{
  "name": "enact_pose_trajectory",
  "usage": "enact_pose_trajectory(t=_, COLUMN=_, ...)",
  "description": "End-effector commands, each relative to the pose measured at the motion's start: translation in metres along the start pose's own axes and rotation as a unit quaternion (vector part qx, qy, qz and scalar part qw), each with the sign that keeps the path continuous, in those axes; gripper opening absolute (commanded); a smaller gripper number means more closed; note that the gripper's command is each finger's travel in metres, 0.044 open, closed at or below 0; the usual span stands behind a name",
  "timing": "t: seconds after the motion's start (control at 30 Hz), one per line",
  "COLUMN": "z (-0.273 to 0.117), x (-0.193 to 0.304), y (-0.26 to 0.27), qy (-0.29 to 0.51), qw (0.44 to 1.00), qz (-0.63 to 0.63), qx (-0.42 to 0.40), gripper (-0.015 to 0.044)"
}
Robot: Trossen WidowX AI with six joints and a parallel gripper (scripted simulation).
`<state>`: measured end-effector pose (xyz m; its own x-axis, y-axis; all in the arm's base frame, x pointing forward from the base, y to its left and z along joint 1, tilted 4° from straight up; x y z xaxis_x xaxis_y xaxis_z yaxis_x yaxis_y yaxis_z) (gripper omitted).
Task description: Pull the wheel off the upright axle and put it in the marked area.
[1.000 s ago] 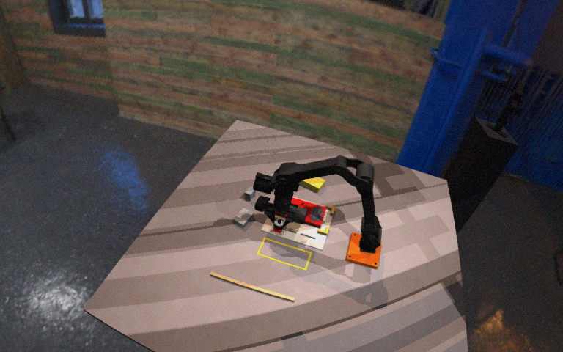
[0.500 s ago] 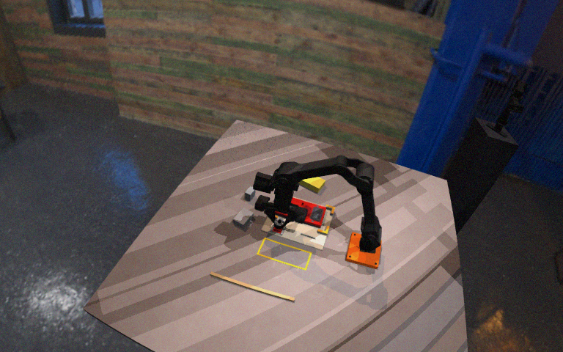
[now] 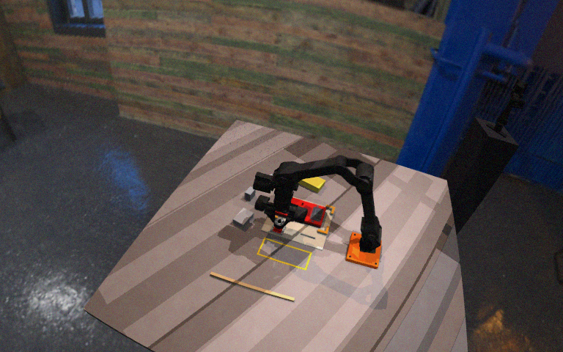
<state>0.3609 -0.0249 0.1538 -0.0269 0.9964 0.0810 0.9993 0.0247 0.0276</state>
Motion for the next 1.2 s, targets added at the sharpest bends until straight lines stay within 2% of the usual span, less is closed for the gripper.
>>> enact_pose_trajectory(t=0.0, z=-0.005, x=0.0, y=0.0, qy=-0.001, qw=1.0, qz=-0.001, qx=-0.001, gripper=0.0)
enact_pose_trajectory(t=1.17, z=-0.016, x=0.001, y=-0.001, qy=-0.002, qw=1.0, qz=0.0, qx=-0.002, gripper=0.0)
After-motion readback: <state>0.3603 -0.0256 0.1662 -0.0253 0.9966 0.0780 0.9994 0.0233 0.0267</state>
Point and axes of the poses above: the point midway between the two fingers, 35 mm back from their tips, its own z axis out along the fingers, its own y axis across the jaws, x = y × z, the point moved 9 cm from there along -z, back along the fingers, and after that the axes turned 9 degrees about -z, right-handed, at the moved point
